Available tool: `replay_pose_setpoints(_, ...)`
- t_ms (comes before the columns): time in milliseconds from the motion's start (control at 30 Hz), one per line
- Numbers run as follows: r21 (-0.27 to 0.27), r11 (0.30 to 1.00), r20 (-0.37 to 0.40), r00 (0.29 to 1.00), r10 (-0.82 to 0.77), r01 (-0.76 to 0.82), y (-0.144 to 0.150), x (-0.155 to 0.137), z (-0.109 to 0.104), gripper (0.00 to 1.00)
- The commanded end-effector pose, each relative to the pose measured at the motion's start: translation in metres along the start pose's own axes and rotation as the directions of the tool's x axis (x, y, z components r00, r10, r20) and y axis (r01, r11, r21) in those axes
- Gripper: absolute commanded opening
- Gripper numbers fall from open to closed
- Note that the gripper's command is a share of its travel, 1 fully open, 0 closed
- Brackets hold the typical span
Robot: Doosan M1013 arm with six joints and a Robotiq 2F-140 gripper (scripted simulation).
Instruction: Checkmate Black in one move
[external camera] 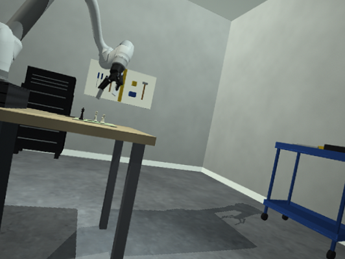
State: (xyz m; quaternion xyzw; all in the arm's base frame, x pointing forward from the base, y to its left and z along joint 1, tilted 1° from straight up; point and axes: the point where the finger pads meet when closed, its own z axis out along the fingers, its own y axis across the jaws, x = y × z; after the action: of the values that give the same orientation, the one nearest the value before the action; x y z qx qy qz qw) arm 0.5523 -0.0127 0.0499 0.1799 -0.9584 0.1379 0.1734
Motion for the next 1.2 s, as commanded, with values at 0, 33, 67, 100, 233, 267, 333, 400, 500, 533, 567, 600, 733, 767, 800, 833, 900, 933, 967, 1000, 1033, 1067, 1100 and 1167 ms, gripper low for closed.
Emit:
replay_pose_setpoints(0,-0.149,0.974,0.144,0.97,0.193,-0.172,-0.031,0.014,0.011,1.0)
replay_pose_setpoints(33,-0.181,0.961,0.165,0.957,0.237,-0.207,-0.04,0.018,0.013,1.0)
replay_pose_setpoints(67,-0.208,0.95,0.184,0.945,0.271,-0.231,-0.04,0.018,0.013,1.0)
replay_pose_setpoints(100,-0.244,0.932,0.206,0.925,0.32,-0.268,-0.048,0.022,0.015,1.0)
replay_pose_setpoints(233,-0.299,0.901,0.232,0.892,0.388,-0.314,-0.059,0.026,0.019,1.0)
replay_pose_setpoints(267,-0.316,0.89,0.24,0.88,0.41,-0.329,-0.063,0.028,0.02,1.0)
replay_pose_setpoints(333,-0.333,0.878,0.247,0.867,0.433,-0.344,-0.067,0.03,0.02,1.0)
replay_pose_setpoints(400,-0.335,0.876,0.249,0.865,0.437,-0.346,-0.068,0.03,0.021,1.0)
replay_pose_setpoints(500,-0.335,0.876,0.249,0.865,0.437,-0.346,-0.068,0.03,0.021,1.0)
replay_pose_setpoints(533,-0.335,0.876,0.249,0.865,0.437,-0.346,-0.068,0.03,0.021,1.0)
replay_pose_setpoints(567,-0.335,0.876,0.249,0.865,0.437,-0.346,-0.068,0.03,0.021,1.0)
replay_pose_setpoints(600,-0.335,0.876,0.249,0.865,0.437,-0.346,-0.068,0.03,0.021,1.0)
replay_pose_setpoints(733,-0.335,0.876,0.249,0.865,0.437,-0.346,-0.068,0.03,0.021,1.0)
replay_pose_setpoints(767,-0.335,0.876,0.249,0.865,0.437,-0.346,-0.068,0.03,0.021,1.0)
replay_pose_setpoints(800,-0.335,0.876,0.249,0.865,0.437,-0.346,-0.068,0.03,0.021,1.0)
replay_pose_setpoints(833,-0.335,0.876,0.249,0.865,0.437,-0.346,-0.068,0.03,0.021,1.0)
replay_pose_setpoints(900,-0.334,0.878,0.25,0.866,0.432,-0.342,-0.068,0.03,0.021,1.0)
replay_pose_setpoints(933,-0.331,0.883,0.254,0.87,0.422,-0.332,-0.068,0.03,0.021,1.0)
replay_pose_setpoints(967,-0.326,0.892,0.261,0.877,0.404,-0.314,-0.068,0.03,0.021,1.0)
replay_pose_setpoints(1000,-0.318,0.904,0.271,0.886,0.377,-0.287,-0.068,0.03,0.021,1.0)
replay_pose_setpoints(1033,-0.307,0.919,0.284,0.897,0.338,-0.25,-0.067,0.029,0.022,1.0)
replay_pose_setpoints(1067,-0.291,0.935,0.3,0.909,0.289,-0.201,-0.067,0.029,0.023,1.0)
replay_pose_setpoints(1100,-0.272,0.952,0.318,0.92,0.228,-0.142,-0.067,0.029,0.023,1.0)
replay_pose_setpoints(1167,-0.218,0.976,0.357,0.931,0.073,0.007,-0.066,0.028,0.025,1.0)
